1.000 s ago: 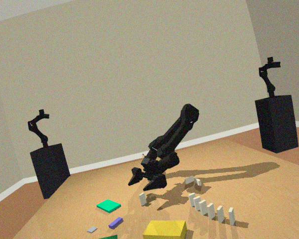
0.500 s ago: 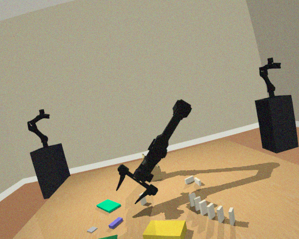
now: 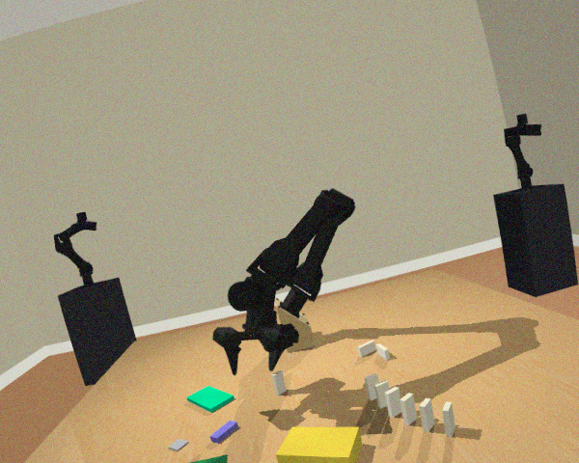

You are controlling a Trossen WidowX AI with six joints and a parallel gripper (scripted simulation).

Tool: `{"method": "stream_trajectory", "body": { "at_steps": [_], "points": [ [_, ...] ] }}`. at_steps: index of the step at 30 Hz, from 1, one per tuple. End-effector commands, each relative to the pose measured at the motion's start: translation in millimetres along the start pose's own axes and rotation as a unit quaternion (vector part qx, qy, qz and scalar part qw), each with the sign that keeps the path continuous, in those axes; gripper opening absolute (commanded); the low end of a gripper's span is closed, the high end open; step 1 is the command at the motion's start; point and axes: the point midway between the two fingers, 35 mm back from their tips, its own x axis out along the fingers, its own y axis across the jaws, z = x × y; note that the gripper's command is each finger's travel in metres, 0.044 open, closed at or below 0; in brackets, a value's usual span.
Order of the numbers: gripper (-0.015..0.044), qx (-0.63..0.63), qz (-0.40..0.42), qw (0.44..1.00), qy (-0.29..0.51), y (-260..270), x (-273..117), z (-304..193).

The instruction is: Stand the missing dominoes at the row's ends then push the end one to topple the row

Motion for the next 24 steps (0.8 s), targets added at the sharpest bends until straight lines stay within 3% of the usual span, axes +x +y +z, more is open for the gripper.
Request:
{"method": "stream_trajectory", "body": {
  "at_steps": [1,11,17,24],
  "points": [
    [0.044,-0.12,0.151,0.977,-0.087,17,-44,3],
    [0.044,-0.097,0.153,0.98,-0.083,28,-44,-1],
    [0.044,-0.097,0.154,0.98,-0.084,46,9,7],
    [0.044,-0.097,0.154,0.98,-0.084,50,19,8]
  ]
}}
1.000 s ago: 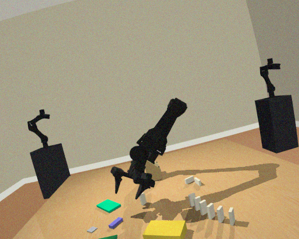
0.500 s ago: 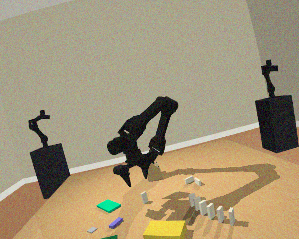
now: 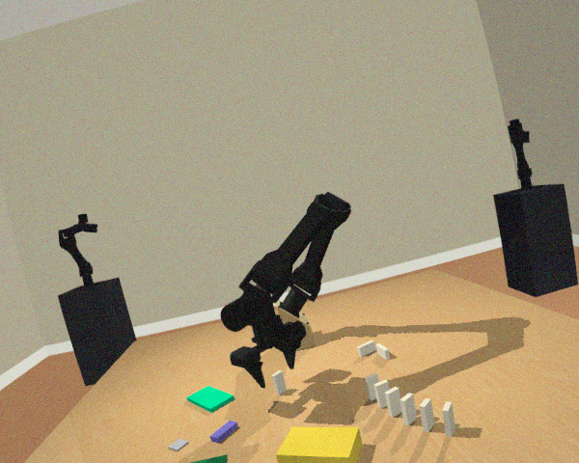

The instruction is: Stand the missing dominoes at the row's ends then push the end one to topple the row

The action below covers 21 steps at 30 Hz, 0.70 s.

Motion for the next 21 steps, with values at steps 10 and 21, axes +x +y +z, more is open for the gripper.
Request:
{"method": "stream_trajectory", "body": {
  "at_steps": [10,21],
  "points": [
    [0.0387,0.004,-0.002,1.0,-0.005,0.0,13.3,0.4],
    [0.0107,0.004,-0.002,1.0,-0.005,0.0,13.3,0.4]
  ]
}}
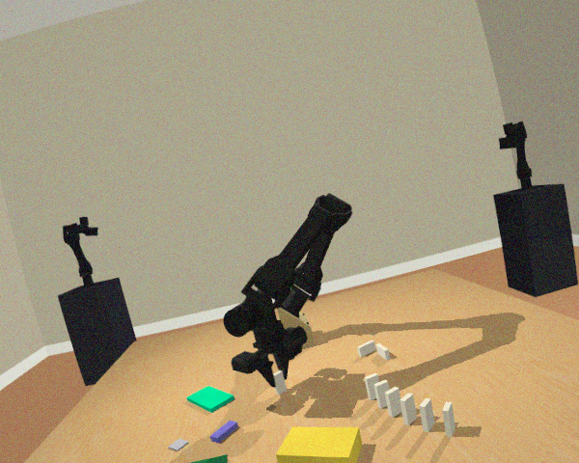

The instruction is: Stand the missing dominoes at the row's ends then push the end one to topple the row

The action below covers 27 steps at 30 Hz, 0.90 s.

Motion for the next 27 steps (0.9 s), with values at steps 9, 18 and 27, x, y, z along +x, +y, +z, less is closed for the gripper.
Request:
{"method": "stream_trajectory", "body": {
  "at_steps": [9,18,27],
  "points": [
    [0.0107,0.003,0.001,1.0,-0.002,0,0,0],
    [0.0107,0.004,-0.004,1.0,0.003,-7,-101,1],
    [0.0107,0.002,-0.002,1.0,0.003,-1,-138,0]
  ]
}}
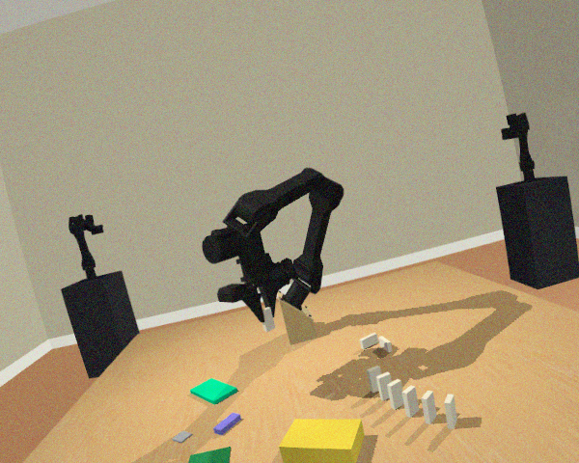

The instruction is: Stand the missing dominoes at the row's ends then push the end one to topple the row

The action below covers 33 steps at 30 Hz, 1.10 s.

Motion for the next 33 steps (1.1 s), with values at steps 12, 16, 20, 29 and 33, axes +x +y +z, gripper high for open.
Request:
{"method": "stream_trajectory", "body": {
  "at_steps": [12,16,20,29,33],
  "points": [
    [0.0107,0.201,0.002,0.98,0.003,64,-1,166],
    [0.0107,0.233,0.009,0.973,0.001,78,-1,184],
    [0.0107,0.233,0.009,0.973,0.001,78,-1,184],
    [0.0107,0.233,0.007,0.973,0.001,74,27,187],
    [0.0107,0.232,0.006,0.973,0.001,73,47,188]
  ]
}}
